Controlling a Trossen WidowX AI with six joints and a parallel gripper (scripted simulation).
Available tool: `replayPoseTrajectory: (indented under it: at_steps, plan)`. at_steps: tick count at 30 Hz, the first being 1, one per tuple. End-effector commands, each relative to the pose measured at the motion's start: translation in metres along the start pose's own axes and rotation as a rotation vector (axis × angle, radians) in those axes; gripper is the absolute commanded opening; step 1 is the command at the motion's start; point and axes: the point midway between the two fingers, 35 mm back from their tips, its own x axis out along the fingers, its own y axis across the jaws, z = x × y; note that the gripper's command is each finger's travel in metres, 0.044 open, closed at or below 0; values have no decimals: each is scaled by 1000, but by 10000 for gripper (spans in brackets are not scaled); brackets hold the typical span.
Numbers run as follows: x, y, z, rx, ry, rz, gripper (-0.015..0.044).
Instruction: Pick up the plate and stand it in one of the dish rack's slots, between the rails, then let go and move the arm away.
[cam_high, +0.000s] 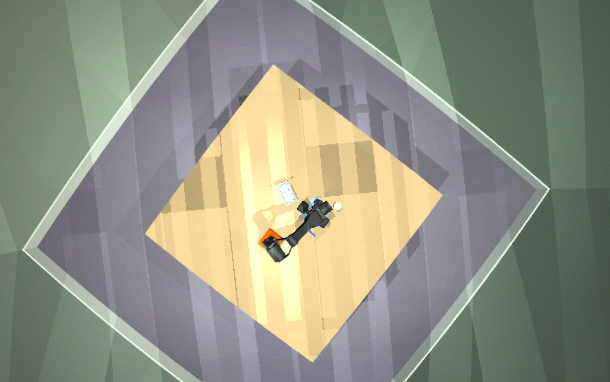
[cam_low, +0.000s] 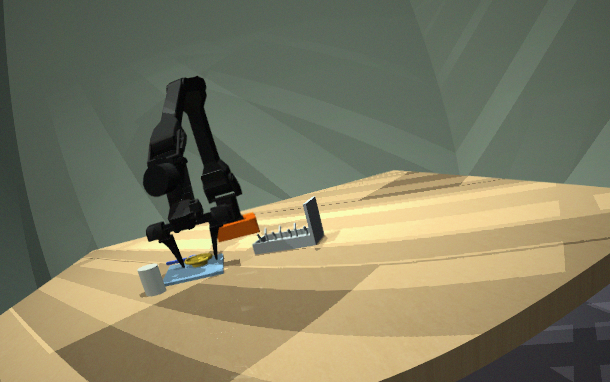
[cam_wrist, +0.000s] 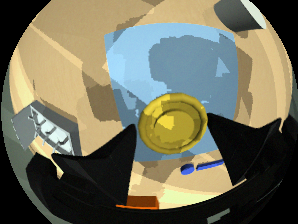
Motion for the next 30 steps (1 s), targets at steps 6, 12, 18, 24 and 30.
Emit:
replayPoseTrajectory:
  at_steps: [6, 12, 18, 24, 30]
  plan:
    - [1, 0, 0, 2, -1, -3, 311]
    - [1, 0, 0, 2, -1, -3, 251]
    - [-20, -2, 6, 2, -1, -3, 94]
    - [-47, -4, 12, 2, -2, -3, 0]
    - [-74, -5, 16, 2, -2, -3, 0]
